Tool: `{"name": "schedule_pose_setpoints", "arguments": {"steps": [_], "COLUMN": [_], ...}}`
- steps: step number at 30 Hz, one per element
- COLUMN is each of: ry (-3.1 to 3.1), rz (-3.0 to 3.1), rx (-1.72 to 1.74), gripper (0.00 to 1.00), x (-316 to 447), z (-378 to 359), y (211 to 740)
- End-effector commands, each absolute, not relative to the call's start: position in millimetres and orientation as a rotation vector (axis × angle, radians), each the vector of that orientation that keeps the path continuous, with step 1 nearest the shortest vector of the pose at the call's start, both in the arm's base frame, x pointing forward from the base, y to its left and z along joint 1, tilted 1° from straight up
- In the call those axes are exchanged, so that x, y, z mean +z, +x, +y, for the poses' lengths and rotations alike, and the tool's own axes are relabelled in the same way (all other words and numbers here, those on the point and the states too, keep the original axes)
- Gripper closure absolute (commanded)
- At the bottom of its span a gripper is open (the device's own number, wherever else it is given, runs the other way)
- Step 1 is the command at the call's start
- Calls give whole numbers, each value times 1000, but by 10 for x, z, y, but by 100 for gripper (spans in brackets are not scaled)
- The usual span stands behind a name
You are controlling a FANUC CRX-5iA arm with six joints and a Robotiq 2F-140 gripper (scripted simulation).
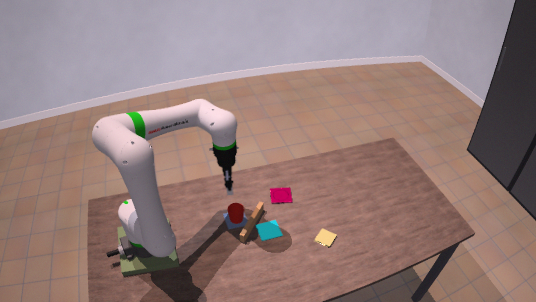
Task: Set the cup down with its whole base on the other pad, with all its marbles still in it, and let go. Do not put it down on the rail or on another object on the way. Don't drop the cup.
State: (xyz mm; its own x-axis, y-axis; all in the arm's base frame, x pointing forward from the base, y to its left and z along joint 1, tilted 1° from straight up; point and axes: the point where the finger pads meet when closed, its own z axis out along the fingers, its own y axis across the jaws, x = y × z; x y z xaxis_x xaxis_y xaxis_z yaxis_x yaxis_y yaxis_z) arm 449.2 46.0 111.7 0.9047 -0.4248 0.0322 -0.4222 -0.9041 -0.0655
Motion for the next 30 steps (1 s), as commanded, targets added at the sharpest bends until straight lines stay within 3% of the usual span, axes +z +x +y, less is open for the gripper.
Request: {"name": "schedule_pose_setpoints", "arguments": {"steps": [1, 8, 21, 22, 30], "ry": [-2968, -2844, -2835, -2835, -2835], "rz": [943, 1358, 1379, 1379, 1379], "rx": [-46, -8, -7, -7, -7], "gripper": [100, 100, 100, 41, 41], "x": [1093, 1055, 1053, 1053, 1053], "z": [237, -122, -141, -141, -141], "y": [4497, 4464, 4461, 4461, 4461]}}
